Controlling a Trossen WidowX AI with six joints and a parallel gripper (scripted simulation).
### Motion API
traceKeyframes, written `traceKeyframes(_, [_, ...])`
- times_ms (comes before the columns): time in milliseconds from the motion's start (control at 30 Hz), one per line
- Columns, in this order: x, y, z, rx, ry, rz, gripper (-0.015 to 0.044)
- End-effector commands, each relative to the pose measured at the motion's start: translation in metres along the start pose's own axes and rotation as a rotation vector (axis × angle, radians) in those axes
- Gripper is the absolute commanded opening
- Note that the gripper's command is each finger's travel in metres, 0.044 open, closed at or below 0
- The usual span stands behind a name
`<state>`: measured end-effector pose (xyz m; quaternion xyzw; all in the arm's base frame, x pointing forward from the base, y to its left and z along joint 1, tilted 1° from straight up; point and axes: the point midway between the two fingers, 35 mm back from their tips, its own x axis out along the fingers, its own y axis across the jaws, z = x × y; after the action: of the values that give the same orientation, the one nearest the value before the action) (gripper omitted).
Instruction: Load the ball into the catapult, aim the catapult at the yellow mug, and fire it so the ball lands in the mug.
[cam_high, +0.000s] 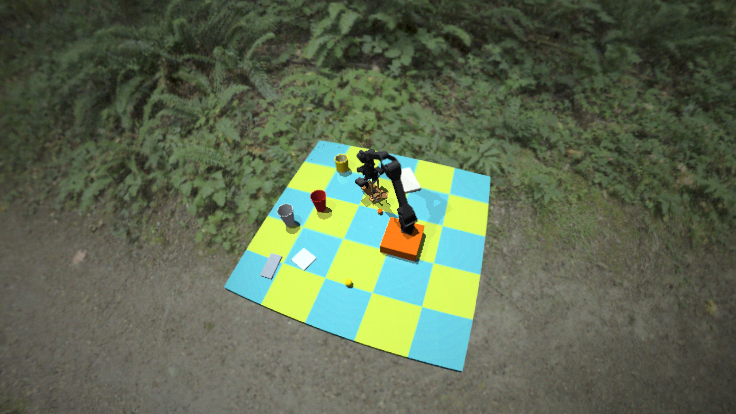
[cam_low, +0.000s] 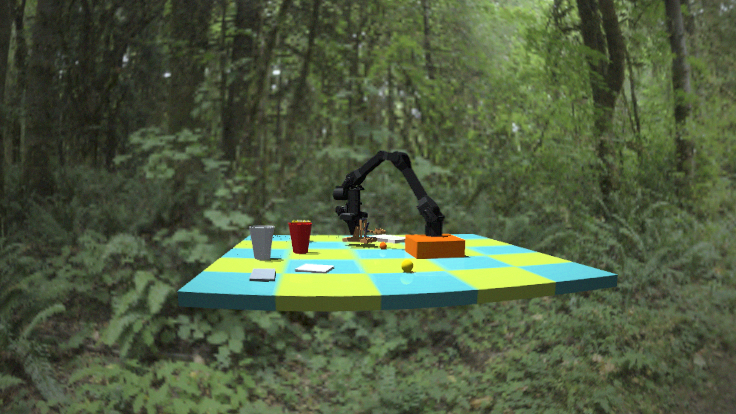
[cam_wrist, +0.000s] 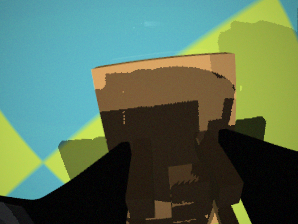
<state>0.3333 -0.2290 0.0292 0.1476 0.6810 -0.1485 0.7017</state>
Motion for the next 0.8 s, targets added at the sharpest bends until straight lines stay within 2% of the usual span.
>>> traceKeyframes(0, [0.005,0.000,0.001,-0.003,-0.007,-0.002,0.0000])
traceKeyframes(500, [0.016,0.000,0.000,0.000,0.001,0.000,0.0000])
traceKeyframes(767, [0.016,0.000,0.000,0.000,0.001,0.000,0.0210])
